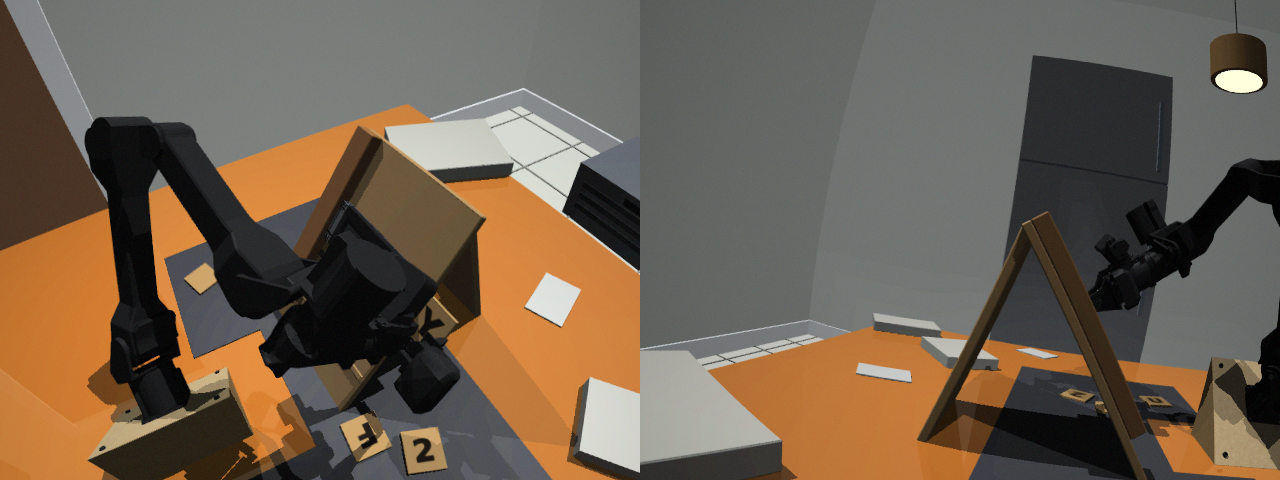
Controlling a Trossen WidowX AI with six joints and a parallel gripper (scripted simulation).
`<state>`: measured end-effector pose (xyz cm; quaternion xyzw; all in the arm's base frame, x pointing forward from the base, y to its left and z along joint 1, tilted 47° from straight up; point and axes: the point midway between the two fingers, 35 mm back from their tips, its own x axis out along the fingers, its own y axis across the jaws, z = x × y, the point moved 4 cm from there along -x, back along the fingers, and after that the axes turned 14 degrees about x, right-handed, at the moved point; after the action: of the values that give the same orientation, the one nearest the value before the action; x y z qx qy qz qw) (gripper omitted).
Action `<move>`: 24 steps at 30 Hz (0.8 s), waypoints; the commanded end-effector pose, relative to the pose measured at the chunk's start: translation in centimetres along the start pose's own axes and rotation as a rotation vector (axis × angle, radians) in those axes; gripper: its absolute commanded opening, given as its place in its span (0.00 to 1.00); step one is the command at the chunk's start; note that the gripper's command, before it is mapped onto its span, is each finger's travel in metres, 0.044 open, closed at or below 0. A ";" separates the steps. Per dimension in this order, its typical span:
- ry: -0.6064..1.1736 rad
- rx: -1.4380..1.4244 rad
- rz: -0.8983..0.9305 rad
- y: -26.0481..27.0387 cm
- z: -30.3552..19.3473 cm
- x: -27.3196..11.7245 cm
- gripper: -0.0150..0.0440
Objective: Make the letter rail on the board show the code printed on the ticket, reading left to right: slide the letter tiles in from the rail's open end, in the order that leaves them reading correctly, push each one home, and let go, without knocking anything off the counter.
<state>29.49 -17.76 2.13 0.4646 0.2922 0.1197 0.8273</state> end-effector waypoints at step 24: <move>-0.002 0.003 -0.003 1.4 -0.3 0.0 0.25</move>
<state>29.42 -16.93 2.99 0.4650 0.2924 0.1198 0.8270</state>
